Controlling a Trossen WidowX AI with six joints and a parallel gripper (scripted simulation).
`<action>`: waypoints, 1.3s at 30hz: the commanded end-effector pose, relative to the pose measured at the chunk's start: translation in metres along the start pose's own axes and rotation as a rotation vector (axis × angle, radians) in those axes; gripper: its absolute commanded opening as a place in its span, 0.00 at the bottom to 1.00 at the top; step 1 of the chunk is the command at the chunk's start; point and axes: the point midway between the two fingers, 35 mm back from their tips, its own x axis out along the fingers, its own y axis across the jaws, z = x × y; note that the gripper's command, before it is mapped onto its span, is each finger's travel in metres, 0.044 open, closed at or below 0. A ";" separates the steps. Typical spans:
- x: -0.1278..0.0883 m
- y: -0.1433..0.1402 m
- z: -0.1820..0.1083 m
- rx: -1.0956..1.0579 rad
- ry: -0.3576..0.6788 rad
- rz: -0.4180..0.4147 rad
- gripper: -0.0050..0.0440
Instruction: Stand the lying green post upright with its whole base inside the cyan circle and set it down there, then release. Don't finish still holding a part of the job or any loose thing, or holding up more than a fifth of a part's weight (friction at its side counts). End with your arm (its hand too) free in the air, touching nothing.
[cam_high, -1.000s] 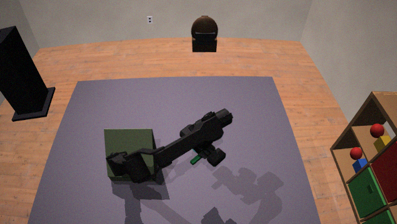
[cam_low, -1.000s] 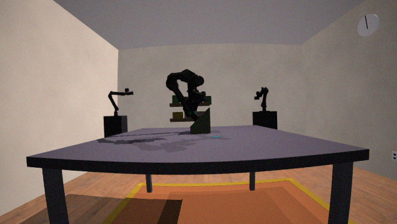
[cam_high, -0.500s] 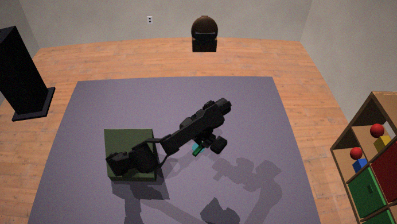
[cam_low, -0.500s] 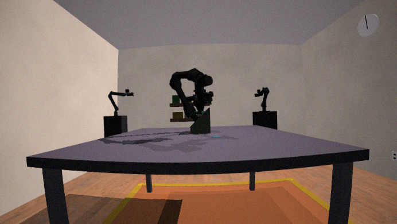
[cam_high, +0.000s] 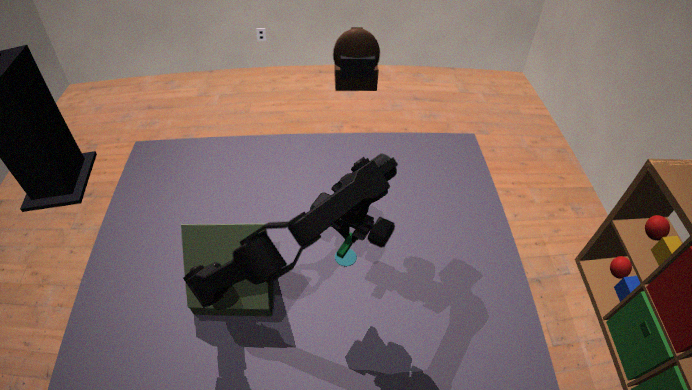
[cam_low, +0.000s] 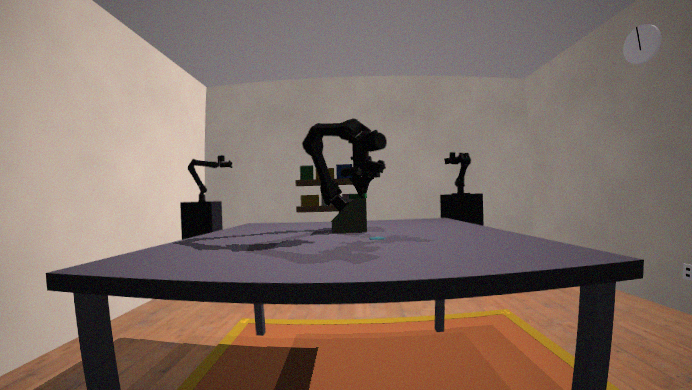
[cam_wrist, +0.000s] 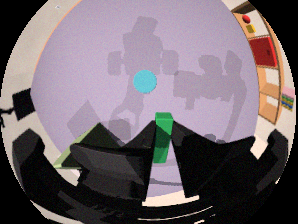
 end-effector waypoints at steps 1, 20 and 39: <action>0.000 0.006 0.010 -0.034 -0.001 0.001 0.15; 0.008 0.031 0.039 -0.153 0.003 0.006 0.15; 0.021 0.035 0.041 -0.133 -0.096 0.105 0.15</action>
